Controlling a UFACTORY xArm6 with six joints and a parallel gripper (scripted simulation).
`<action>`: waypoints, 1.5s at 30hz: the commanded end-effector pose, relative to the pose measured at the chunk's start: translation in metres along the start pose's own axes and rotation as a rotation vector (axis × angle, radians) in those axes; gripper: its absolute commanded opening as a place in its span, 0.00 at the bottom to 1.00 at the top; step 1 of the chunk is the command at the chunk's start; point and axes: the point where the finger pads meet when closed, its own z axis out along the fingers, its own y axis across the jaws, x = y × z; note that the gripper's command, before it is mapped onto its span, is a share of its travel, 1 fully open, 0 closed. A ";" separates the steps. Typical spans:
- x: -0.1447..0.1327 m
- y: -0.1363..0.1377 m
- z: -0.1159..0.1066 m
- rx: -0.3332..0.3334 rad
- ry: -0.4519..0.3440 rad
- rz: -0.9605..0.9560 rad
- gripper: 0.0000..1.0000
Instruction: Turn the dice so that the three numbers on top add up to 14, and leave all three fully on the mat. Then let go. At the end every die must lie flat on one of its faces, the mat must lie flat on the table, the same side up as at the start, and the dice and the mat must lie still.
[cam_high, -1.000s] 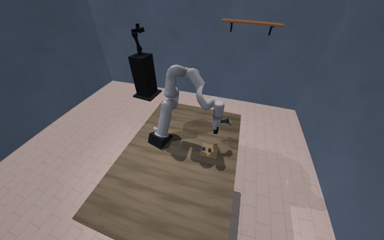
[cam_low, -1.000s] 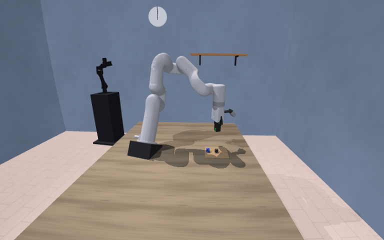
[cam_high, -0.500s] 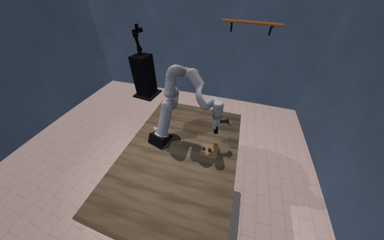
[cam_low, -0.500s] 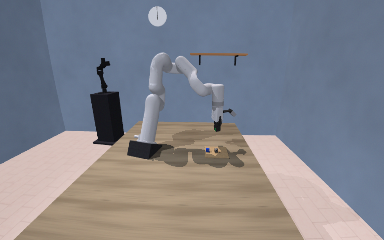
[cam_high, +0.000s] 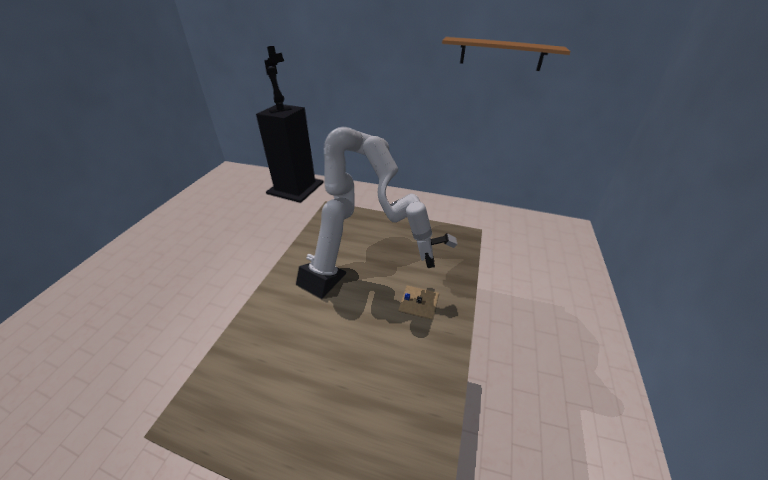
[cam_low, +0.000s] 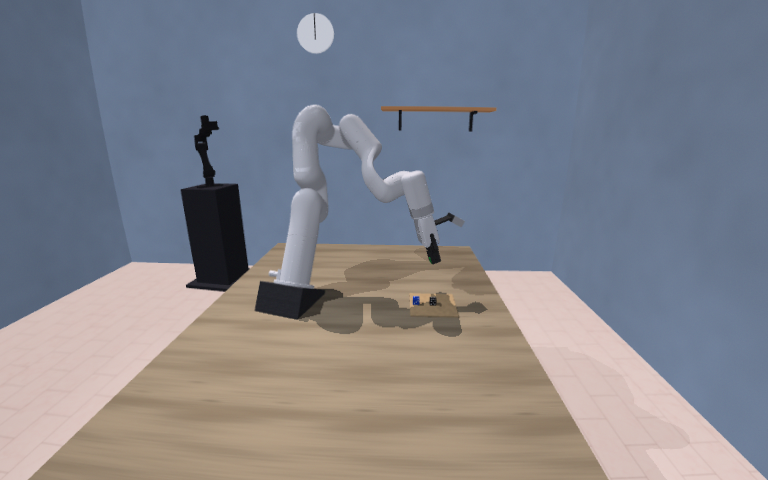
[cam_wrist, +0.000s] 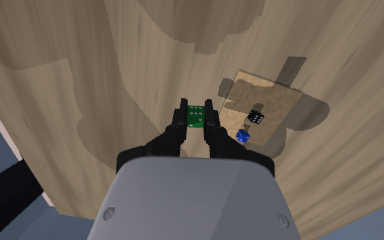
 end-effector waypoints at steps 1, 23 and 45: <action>0.002 -0.003 0.000 0.023 0.175 -0.012 0.15; -0.003 -0.002 -0.001 0.020 0.498 -0.007 0.15; -0.007 -0.003 -0.001 0.020 0.784 -0.004 0.15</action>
